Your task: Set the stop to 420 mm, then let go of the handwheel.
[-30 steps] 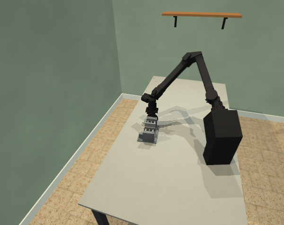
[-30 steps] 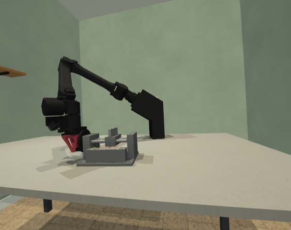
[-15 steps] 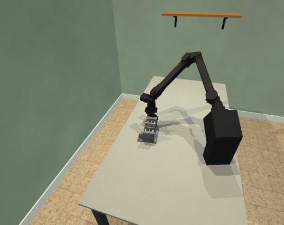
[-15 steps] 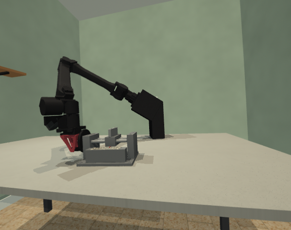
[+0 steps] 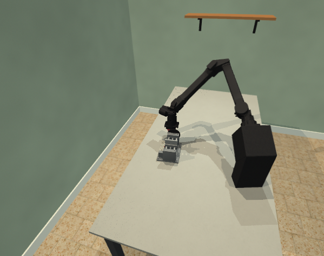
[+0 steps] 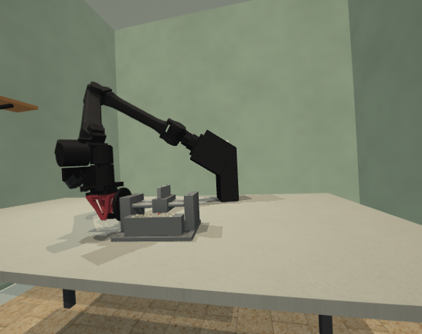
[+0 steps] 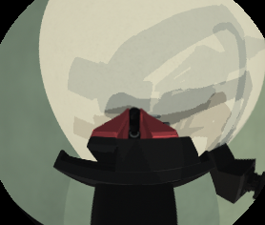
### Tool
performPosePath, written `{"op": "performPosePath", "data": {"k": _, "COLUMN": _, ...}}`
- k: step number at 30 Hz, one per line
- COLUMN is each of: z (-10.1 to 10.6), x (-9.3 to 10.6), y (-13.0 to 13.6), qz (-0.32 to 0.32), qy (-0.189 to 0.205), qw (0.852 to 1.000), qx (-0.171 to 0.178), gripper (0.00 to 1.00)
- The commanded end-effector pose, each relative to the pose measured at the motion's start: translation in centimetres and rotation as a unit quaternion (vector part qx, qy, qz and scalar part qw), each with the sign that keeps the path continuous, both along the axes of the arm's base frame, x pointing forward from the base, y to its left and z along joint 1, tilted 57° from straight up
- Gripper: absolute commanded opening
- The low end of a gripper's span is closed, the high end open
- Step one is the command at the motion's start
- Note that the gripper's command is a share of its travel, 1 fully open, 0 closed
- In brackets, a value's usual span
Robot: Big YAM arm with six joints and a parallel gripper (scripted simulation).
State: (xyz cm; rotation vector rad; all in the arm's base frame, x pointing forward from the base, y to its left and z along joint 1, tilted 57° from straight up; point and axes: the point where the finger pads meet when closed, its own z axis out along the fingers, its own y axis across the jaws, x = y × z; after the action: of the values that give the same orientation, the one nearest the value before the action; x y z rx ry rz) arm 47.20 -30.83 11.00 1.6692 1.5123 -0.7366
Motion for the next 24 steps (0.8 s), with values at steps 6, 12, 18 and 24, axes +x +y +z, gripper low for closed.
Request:
{"op": "performPosePath", "data": {"k": 6, "z": 1.9, "x": 3.0, "y": 2.0, "qz": 0.024, "qy": -0.021, "qw": 0.999, "qx": -0.004, "gripper": 0.06}}
{"op": "performPosePath", "data": {"k": 12, "z": 2.5, "x": 3.0, "y": 2.2, "qz": 0.022, "qy": -0.025, "qw": 0.999, "qx": -0.005, "gripper": 0.06}}
{"op": "performPosePath", "data": {"k": 18, "z": 3.6, "x": 3.1, "y": 2.6, "qz": 0.021, "qy": -0.032, "qw": 0.999, "qx": -0.008, "gripper": 0.06}}
{"op": "performPosePath", "data": {"k": 24, "z": 3.1, "x": 3.2, "y": 2.7, "qz": 0.023, "qy": -0.028, "qw": 0.999, "qx": -0.007, "gripper": 0.06}}
